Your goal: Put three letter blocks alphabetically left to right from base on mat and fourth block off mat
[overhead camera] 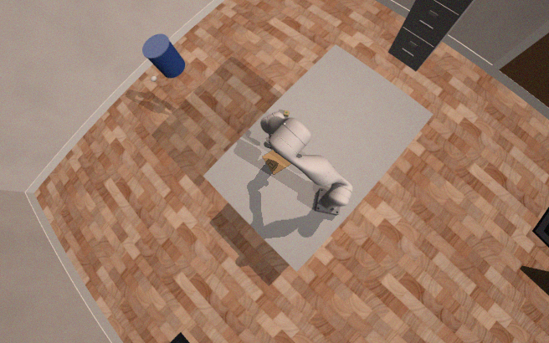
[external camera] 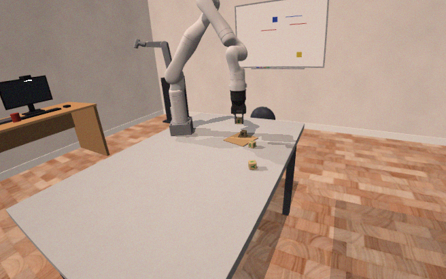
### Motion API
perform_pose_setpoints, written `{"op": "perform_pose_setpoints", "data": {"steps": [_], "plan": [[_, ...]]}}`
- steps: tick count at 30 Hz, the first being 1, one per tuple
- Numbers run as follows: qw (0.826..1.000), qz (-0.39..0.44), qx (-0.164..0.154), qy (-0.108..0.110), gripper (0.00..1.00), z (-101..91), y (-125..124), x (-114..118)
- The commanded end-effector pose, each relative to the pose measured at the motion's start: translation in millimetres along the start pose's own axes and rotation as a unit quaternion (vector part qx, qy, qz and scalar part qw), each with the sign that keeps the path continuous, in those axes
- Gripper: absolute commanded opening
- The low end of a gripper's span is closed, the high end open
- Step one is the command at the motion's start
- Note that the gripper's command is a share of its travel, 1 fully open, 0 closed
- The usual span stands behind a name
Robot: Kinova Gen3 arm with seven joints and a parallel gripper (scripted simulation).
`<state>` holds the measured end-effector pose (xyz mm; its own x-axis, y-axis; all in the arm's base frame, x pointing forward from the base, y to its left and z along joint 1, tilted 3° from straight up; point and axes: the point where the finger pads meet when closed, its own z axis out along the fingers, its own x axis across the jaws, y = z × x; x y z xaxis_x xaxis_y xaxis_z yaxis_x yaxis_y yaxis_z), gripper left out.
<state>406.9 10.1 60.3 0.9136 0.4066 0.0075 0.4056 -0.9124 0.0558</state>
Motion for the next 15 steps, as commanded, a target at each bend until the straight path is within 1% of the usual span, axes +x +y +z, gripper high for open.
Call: {"op": "perform_pose_setpoints", "data": {"steps": [1,5,10,12,15], "plan": [[1.000,0.000,0.000,0.001,0.57,-0.9,-0.1,0.8],[1.000,0.029,0.000,0.001,0.57,-0.8,-5.6,1.4],[0.993,0.118,0.000,0.001,0.57,-0.8,-21.5,3.4],[0.993,0.118,0.000,0.001,0.57,-0.8,-21.5,3.4],[0.988,0.154,0.000,0.002,0.57,-0.9,-27.6,4.2]]}}
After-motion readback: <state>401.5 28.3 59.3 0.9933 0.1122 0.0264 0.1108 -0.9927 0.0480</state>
